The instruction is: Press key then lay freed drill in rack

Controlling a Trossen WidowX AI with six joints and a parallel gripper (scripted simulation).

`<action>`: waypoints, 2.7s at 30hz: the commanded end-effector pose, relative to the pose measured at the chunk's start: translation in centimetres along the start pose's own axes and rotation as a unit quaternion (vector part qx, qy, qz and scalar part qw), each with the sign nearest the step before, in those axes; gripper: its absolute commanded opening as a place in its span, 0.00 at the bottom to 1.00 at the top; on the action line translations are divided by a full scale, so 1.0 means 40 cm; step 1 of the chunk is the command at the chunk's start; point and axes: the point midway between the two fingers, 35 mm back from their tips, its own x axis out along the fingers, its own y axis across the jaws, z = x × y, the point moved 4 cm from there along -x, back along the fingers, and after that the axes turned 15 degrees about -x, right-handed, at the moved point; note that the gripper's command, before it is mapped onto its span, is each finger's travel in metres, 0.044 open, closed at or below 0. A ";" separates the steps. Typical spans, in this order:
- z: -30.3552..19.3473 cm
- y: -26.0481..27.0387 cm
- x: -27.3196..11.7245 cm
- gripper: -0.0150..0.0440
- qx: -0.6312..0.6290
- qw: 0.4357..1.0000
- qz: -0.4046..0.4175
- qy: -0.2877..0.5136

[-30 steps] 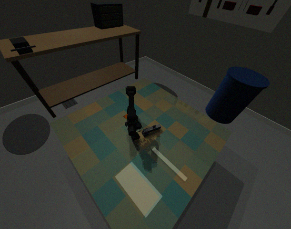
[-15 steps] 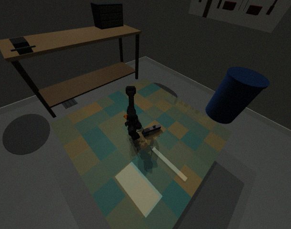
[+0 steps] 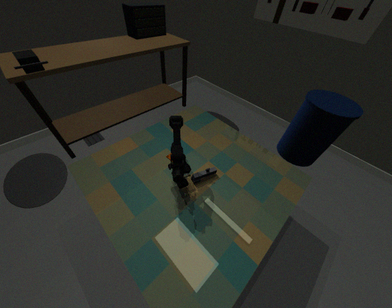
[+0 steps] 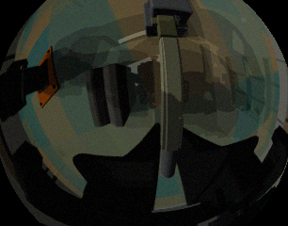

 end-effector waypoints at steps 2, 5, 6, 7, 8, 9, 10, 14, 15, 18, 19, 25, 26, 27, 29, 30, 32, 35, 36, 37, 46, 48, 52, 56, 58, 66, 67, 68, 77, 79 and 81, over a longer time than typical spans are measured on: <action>-0.002 -0.003 -0.008 0.25 0.000 1.000 -0.003 0.003; -0.002 -0.003 -0.009 0.25 0.000 1.000 -0.003 0.003; -0.002 -0.003 -0.009 0.25 0.000 1.000 -0.003 0.003; -0.002 -0.003 -0.010 0.25 0.000 1.000 -0.003 0.003; -0.002 -0.004 -0.010 0.25 0.000 1.000 -0.003 0.003; -0.003 -0.004 -0.011 0.25 0.000 1.000 -0.003 0.003; -0.003 -0.004 -0.011 0.25 0.000 1.000 -0.003 0.003; -0.003 -0.004 -0.013 0.25 0.000 1.000 -0.003 0.003; -0.003 -0.004 -0.013 0.25 0.000 1.000 -0.003 0.003; -0.003 -0.005 -0.014 0.25 0.000 1.000 -0.003 0.003; -0.003 -0.005 -0.015 0.25 0.000 1.000 -0.003 0.003; -0.004 -0.005 -0.017 0.25 0.000 1.000 -0.003 0.003; -0.004 -0.006 -0.018 0.25 0.000 1.000 -0.003 0.003; -0.004 -0.006 -0.018 0.25 0.000 1.000 -0.003 0.003; -0.004 -0.006 -0.019 0.25 0.000 1.000 -0.003 0.003; -0.004 -0.006 -0.020 0.25 0.000 1.000 -0.003 0.003; -0.004 -0.006 -0.021 0.25 0.000 1.000 -0.003 0.003; -0.005 -0.007 -0.022 0.25 0.000 1.000 -0.003 0.003; -0.005 -0.007 -0.023 0.25 0.000 1.000 -0.003 0.003; -0.005 -0.007 -0.023 0.25 0.000 1.000 -0.003 0.003; -0.006 -0.009 -0.028 0.25 0.000 1.000 -0.003 0.003; -0.006 -0.009 -0.029 0.25 0.000 1.000 -0.003 0.003; -0.007 -0.010 -0.031 0.25 0.000 1.000 -0.003 0.003; -0.007 -0.011 -0.033 0.25 0.000 1.000 -0.003 0.003; -0.008 -0.011 -0.034 0.25 0.000 1.000 -0.003 0.003; -0.009 -0.013 -0.038 0.25 0.000 1.000 -0.003 0.003; -0.009 -0.013 -0.038 0.25 0.000 1.000 -0.003 0.003; -0.010 -0.013 -0.038 0.25 0.000 1.000 -0.003 0.003; -0.011 -0.016 -0.042 0.25 0.000 1.000 -0.003 0.003; -0.011 -0.012 -0.041 0.25 0.000 1.000 -0.003 0.003; -0.010 -0.003 -0.038 0.25 0.000 1.000 -0.003 0.003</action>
